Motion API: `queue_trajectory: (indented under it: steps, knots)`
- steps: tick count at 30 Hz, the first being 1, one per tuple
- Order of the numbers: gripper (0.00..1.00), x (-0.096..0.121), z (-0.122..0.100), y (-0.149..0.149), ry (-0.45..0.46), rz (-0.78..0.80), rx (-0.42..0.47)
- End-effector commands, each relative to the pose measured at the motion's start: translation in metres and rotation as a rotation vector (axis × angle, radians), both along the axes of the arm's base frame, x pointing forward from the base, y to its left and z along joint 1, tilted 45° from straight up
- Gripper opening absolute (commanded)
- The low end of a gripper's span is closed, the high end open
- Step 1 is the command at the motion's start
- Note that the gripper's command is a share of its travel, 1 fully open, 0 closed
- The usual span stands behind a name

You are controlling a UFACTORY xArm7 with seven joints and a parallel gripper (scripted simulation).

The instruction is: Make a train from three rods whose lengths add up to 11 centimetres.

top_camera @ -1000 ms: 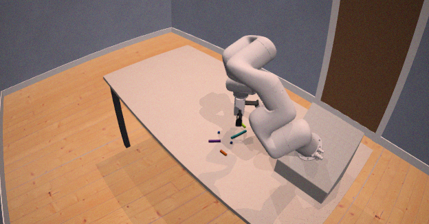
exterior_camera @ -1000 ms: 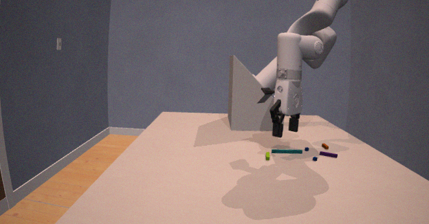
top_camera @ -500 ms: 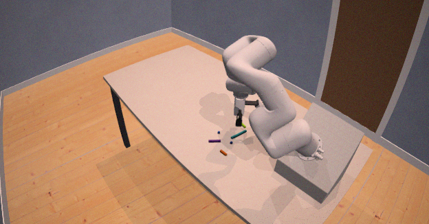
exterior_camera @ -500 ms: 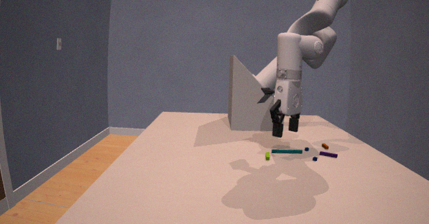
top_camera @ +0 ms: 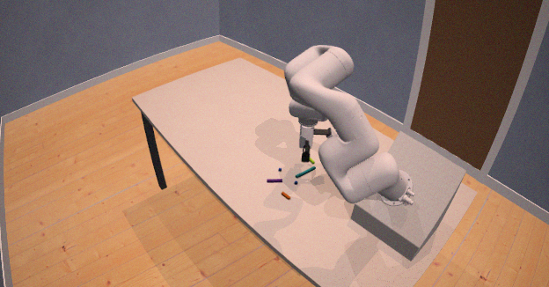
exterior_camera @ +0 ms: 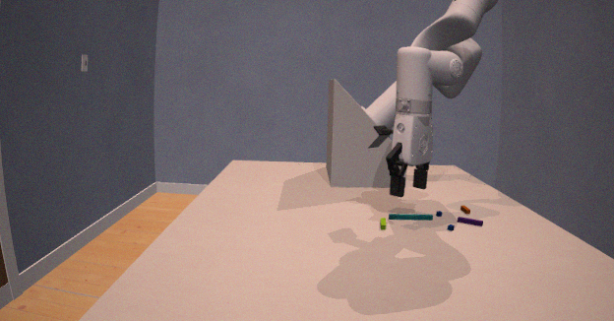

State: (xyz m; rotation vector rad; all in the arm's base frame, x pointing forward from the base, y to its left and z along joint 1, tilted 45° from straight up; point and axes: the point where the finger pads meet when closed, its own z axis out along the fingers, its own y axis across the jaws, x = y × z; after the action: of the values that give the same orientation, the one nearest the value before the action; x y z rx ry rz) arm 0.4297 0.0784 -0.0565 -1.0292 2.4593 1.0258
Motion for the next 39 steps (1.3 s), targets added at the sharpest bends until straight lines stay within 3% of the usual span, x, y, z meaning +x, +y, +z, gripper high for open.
queue_trajectory:
  steps: [1, 7, 33, 35, 36, 39]
  knots:
    - [1.0, 0.001, 0.0, -0.002, -0.002, -0.004, -0.002]
    - [1.0, 0.0, 0.003, 0.0, 0.048, -0.053, -0.004]
    - [1.0, -0.016, 0.03, 0.023, 0.594, -0.604, -0.018]
    - [1.0, -0.016, 0.03, 0.023, 0.594, -0.604, -0.018]
    - [1.0, -0.018, 0.033, 0.025, 0.65, -0.661, -0.019]
    - [1.0, -0.02, 0.036, 0.027, 0.707, -0.719, -0.019]
